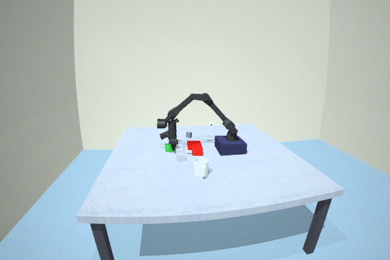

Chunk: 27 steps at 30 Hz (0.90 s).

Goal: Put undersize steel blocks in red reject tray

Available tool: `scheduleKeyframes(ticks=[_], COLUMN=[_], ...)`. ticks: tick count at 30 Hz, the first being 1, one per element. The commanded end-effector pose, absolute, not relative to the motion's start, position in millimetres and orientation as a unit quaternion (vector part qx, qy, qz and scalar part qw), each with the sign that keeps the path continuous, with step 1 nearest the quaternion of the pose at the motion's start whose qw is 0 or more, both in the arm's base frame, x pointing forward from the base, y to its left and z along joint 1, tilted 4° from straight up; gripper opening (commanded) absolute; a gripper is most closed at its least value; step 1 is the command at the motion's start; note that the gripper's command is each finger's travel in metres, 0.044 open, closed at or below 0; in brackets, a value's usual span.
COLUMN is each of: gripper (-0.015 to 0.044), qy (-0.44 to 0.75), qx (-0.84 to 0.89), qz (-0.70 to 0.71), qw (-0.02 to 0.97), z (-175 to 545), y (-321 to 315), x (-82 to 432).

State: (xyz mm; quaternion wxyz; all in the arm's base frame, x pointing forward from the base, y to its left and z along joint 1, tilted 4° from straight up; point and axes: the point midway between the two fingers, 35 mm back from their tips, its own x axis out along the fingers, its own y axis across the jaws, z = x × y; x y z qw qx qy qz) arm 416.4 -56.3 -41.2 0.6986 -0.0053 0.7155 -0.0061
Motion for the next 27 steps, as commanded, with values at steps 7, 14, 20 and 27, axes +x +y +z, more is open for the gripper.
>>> scheduleKeyframes(ticks=[7,14,20,27], gripper=[0.0,0.0,0.0,0.0], qy=[0.715,0.715,0.715,0.715], qx=[-0.009,-0.009,-0.009,-0.009], qz=[-0.006,-0.006,-0.006,-0.006], qw=[0.699,0.699,0.699,0.699], z=[-40.2,-40.8,-41.7,-42.3], y=[-57.2,-56.9,-56.8,-56.6], x=[413.7,413.6,413.5,413.7])
